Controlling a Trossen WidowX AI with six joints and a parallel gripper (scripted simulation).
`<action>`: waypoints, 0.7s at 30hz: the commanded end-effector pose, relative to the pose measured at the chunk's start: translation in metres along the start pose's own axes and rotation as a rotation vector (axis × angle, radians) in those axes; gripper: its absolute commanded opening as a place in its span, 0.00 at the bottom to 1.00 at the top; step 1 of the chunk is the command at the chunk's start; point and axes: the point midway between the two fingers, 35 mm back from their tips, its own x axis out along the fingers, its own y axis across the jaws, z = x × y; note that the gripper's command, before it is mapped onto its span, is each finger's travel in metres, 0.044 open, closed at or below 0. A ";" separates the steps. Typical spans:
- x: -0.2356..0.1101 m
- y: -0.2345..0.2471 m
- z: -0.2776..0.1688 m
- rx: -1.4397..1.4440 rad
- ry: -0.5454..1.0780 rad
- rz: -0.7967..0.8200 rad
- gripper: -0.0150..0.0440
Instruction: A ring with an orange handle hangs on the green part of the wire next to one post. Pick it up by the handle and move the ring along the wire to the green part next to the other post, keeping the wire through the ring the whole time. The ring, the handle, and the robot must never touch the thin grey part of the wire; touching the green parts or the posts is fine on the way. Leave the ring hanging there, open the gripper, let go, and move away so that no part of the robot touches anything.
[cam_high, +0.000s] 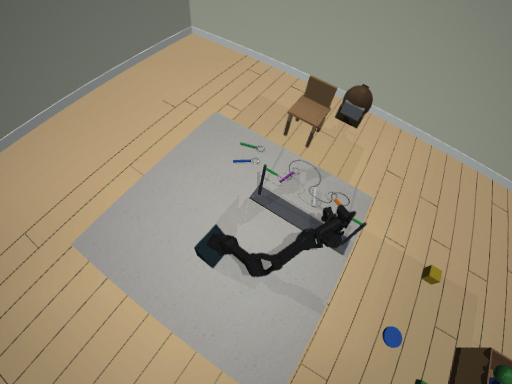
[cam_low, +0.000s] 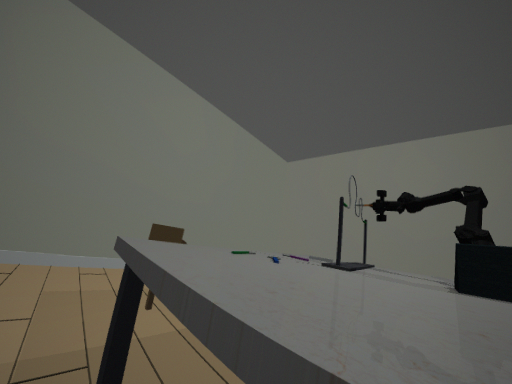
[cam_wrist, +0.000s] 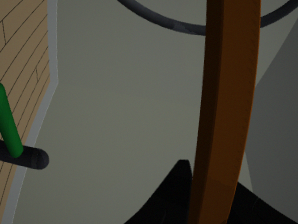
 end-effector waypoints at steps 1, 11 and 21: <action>0.000 -0.005 0.000 -0.060 -0.004 -0.040 0.00; 0.001 -0.004 -0.001 -0.137 -0.007 -0.084 0.00; 0.002 0.013 -0.005 -0.076 -0.003 -0.052 0.00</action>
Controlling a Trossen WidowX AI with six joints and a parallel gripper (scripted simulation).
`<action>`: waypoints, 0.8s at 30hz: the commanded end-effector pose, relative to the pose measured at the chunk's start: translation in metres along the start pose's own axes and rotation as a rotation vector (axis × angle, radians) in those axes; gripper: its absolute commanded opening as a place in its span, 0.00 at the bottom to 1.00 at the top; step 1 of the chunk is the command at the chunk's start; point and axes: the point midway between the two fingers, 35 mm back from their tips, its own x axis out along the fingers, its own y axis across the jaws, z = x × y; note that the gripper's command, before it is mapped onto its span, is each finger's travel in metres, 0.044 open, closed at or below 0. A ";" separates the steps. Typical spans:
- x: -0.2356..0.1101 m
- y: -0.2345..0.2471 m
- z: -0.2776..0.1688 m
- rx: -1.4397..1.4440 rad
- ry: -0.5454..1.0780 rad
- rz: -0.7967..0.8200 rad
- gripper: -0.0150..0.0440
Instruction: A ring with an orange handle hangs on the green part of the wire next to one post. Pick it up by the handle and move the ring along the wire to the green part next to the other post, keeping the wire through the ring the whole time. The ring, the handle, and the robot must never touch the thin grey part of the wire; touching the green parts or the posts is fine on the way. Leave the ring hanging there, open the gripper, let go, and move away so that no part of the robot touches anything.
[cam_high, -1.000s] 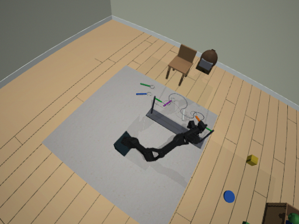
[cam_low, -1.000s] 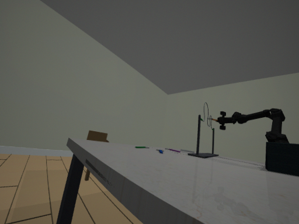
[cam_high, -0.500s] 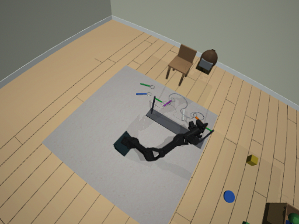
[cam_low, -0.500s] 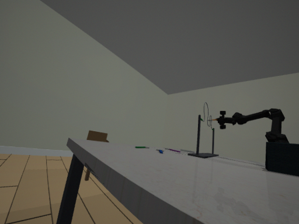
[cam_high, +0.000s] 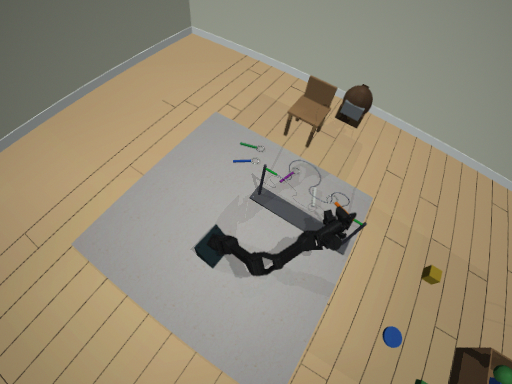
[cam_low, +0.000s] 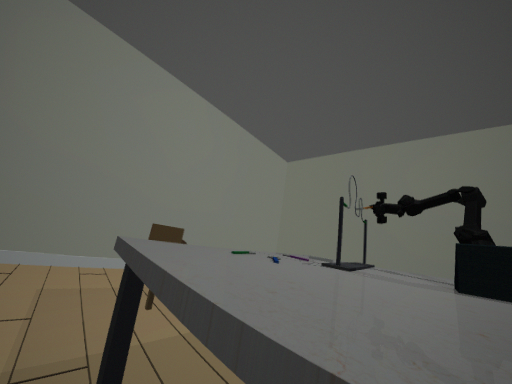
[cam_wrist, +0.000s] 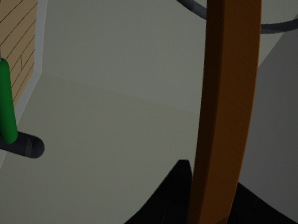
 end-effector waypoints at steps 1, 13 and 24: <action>0.000 0.007 0.000 0.039 0.000 0.010 0.00; -0.005 0.042 0.005 0.235 0.012 0.118 0.00; -0.014 0.078 0.019 0.466 0.026 0.247 0.00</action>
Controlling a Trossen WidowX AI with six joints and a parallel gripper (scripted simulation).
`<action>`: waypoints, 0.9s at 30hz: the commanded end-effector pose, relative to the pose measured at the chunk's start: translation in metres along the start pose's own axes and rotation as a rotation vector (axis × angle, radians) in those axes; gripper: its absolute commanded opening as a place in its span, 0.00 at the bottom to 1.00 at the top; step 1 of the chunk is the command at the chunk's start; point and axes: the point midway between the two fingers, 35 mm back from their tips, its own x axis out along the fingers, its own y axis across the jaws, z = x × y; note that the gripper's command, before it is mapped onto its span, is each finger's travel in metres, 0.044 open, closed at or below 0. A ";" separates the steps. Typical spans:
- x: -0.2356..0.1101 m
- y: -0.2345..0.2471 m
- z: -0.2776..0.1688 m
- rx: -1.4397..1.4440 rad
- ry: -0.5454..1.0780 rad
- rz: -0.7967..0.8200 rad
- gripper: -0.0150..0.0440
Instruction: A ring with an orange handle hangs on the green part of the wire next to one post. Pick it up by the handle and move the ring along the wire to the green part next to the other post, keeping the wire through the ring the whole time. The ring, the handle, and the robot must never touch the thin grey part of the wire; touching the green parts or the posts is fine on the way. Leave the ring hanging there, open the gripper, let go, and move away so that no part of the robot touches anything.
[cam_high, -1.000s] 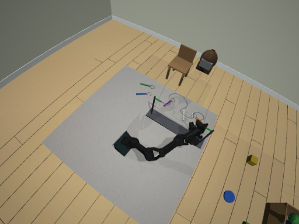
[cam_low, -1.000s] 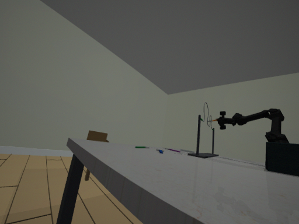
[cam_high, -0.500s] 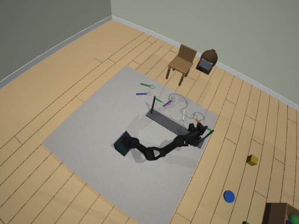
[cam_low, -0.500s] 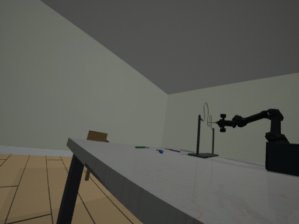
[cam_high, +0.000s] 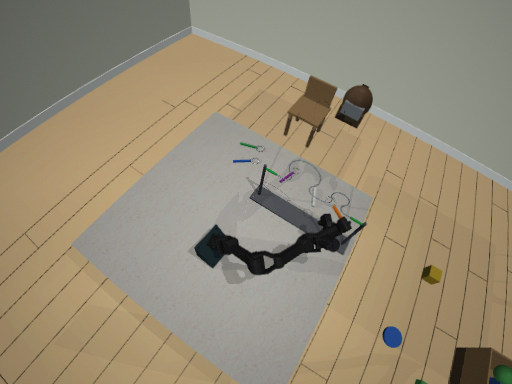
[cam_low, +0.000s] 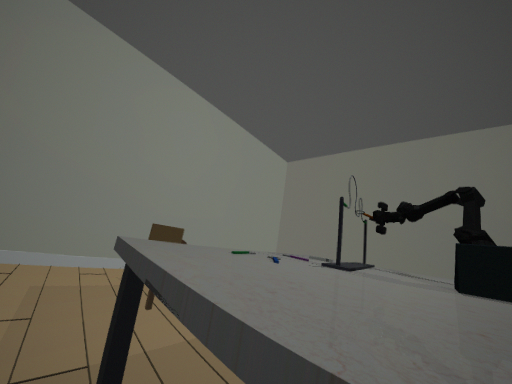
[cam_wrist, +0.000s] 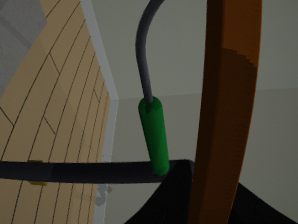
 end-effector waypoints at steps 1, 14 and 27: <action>-0.001 0.015 0.001 0.086 0.006 0.048 0.00; -0.010 0.061 0.012 0.367 0.026 0.205 0.00; -0.026 0.101 0.036 0.648 0.045 0.362 0.00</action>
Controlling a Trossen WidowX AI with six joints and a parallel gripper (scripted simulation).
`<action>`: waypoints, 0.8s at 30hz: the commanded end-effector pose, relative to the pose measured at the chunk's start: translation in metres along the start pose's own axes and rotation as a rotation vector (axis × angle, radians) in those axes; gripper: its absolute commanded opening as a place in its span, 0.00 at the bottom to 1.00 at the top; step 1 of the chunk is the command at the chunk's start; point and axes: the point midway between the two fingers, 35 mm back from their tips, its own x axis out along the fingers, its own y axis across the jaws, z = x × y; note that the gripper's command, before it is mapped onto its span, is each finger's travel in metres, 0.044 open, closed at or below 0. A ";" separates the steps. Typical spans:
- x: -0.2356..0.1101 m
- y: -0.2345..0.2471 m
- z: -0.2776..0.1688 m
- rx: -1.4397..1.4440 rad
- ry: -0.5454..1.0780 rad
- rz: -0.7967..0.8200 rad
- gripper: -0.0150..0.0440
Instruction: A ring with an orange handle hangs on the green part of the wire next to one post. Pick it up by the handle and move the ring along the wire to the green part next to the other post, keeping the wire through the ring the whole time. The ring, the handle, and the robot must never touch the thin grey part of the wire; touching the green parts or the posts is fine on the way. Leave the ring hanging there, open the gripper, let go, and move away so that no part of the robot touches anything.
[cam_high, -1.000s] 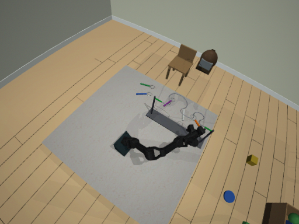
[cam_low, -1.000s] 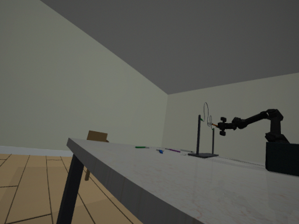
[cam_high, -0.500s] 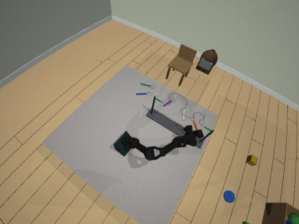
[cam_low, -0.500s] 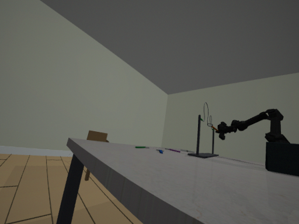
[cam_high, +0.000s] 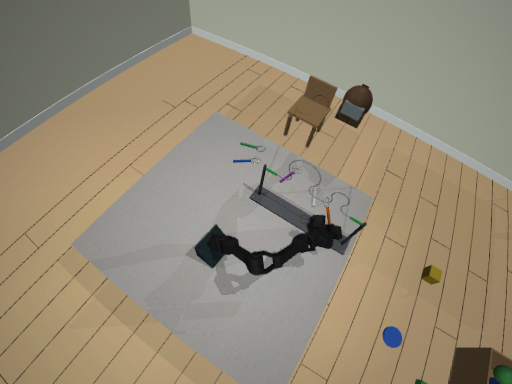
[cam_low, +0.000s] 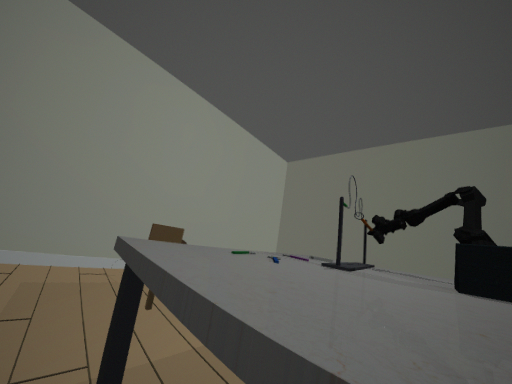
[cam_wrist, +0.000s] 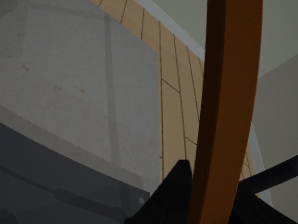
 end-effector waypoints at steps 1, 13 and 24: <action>-0.002 0.014 0.000 0.085 0.009 0.044 0.00; -0.010 0.055 0.009 0.330 0.026 0.181 0.00; -0.019 0.085 0.023 0.509 0.039 0.280 0.00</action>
